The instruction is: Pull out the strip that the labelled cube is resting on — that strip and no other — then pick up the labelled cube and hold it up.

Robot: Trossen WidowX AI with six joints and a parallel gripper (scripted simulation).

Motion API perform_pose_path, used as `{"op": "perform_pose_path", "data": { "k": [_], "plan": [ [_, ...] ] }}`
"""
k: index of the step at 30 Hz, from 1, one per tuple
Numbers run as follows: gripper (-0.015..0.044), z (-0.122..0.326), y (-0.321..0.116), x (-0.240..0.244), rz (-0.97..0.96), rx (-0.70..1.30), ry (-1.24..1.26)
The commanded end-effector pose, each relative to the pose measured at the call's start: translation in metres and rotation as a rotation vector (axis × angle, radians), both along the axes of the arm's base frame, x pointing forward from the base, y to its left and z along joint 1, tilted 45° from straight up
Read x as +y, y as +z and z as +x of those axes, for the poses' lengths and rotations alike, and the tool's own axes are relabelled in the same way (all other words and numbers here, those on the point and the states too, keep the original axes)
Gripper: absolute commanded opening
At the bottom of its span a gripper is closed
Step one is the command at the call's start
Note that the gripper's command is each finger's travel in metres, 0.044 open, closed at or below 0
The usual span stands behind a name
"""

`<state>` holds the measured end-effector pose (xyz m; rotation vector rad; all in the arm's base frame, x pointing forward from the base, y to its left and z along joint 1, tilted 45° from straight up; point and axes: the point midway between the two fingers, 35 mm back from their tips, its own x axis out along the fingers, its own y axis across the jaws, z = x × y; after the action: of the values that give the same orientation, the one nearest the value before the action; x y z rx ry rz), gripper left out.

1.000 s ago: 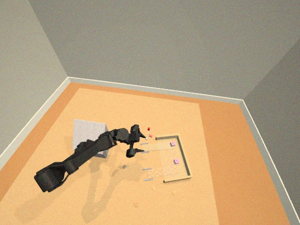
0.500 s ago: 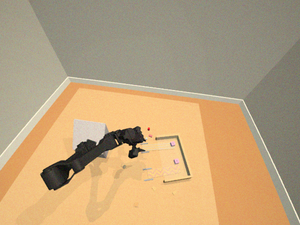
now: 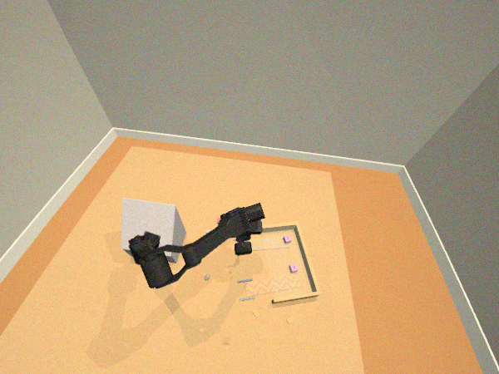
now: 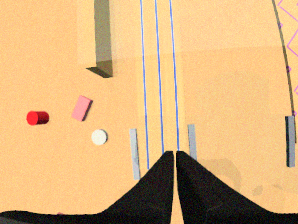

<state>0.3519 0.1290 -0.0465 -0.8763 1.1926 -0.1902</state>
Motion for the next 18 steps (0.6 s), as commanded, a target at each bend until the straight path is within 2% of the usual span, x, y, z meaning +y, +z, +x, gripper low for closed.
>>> {"op": "perform_pose_path", "data": {
  "k": [1,5,18],
  "plan": [
    [0.0,0.001,-0.021,-0.009,-0.065,0.128,-0.108],
    [0.0,0.002,-0.029,-0.013,-0.112,0.198,-0.168],
    [0.0,0.004,-0.038,-0.021,-0.111,0.198,-0.167]
  ]
}}
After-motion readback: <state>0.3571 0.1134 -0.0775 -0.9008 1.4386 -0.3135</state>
